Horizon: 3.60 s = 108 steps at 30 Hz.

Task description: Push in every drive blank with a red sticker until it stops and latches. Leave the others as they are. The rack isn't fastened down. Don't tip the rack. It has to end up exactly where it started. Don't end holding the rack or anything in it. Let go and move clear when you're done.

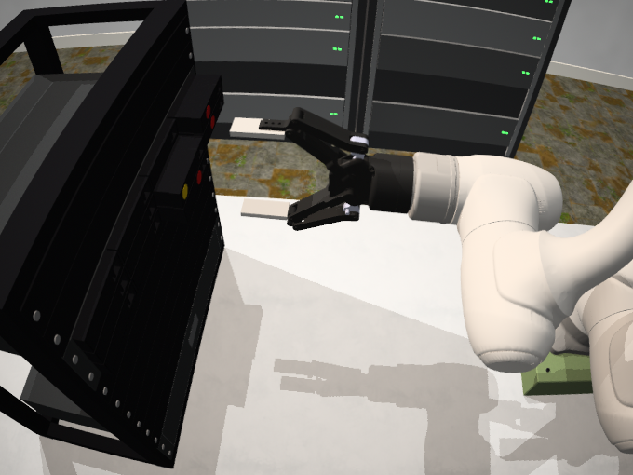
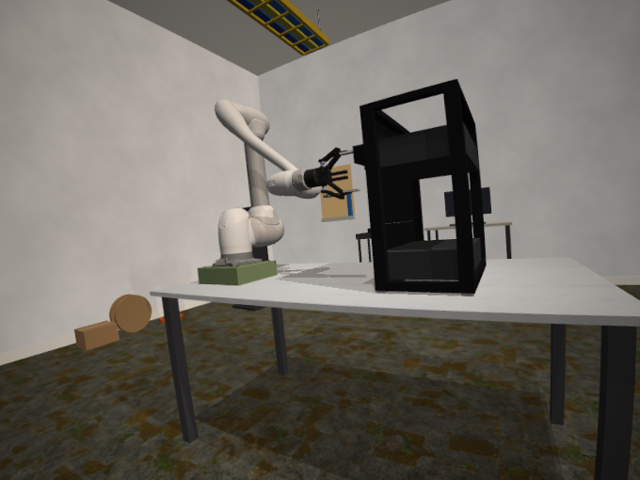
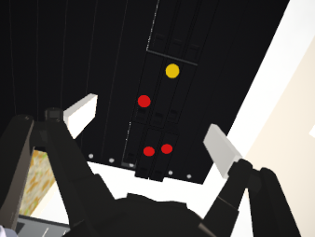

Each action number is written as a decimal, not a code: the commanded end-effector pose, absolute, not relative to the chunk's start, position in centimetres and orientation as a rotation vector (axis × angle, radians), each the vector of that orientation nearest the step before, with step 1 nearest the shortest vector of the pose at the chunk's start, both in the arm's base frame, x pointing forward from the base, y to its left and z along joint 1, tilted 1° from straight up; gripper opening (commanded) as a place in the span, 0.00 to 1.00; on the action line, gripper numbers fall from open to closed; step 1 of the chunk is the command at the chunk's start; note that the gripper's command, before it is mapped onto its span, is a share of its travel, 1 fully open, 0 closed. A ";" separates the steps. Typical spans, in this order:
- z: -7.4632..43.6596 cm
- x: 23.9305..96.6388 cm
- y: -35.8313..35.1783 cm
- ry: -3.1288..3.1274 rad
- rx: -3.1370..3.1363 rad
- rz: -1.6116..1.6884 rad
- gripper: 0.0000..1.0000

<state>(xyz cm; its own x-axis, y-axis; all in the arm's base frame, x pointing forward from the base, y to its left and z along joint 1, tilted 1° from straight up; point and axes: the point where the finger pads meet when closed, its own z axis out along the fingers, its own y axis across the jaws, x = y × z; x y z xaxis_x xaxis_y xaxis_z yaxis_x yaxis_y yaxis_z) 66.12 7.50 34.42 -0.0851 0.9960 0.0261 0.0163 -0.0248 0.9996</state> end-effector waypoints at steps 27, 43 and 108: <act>34.6 67.3 7.8 1.265 1.193 1.283 1.00; 34.6 67.3 7.8 1.265 1.193 1.283 1.00; 35.4 67.5 4.3 1.265 1.193 1.283 1.00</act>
<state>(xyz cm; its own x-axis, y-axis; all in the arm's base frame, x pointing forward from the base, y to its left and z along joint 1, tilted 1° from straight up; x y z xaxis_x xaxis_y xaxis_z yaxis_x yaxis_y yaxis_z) 67.30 5.75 34.75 -0.0776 0.9968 0.0210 0.0119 -0.0201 0.9997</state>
